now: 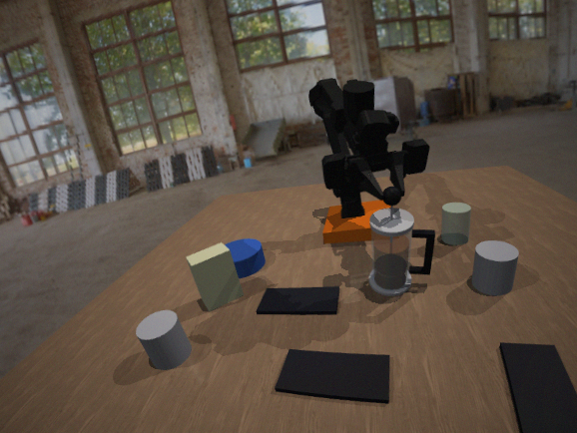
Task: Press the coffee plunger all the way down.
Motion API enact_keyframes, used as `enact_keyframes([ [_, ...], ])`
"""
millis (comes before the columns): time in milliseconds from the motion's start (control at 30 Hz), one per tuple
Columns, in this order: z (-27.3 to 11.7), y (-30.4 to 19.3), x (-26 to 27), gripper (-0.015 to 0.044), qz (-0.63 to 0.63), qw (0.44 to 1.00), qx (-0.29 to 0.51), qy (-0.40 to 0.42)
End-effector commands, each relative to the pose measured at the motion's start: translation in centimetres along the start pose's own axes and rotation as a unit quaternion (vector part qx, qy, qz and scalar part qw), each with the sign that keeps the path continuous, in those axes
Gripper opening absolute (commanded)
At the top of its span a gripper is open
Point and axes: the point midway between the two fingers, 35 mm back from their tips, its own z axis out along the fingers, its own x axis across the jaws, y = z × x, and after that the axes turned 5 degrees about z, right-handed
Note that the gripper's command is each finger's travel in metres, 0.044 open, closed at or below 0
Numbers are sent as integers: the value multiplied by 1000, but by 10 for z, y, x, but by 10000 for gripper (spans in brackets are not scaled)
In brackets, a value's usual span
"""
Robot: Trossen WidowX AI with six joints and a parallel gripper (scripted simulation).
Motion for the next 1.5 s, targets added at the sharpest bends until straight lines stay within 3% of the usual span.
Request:
enact_keyframes([
  [0, 6, -16, -1, 122, -6, 1000, 28, -3],
  [1467, 11, -11, 0, 122, -6, 1000, 28, -3],
])
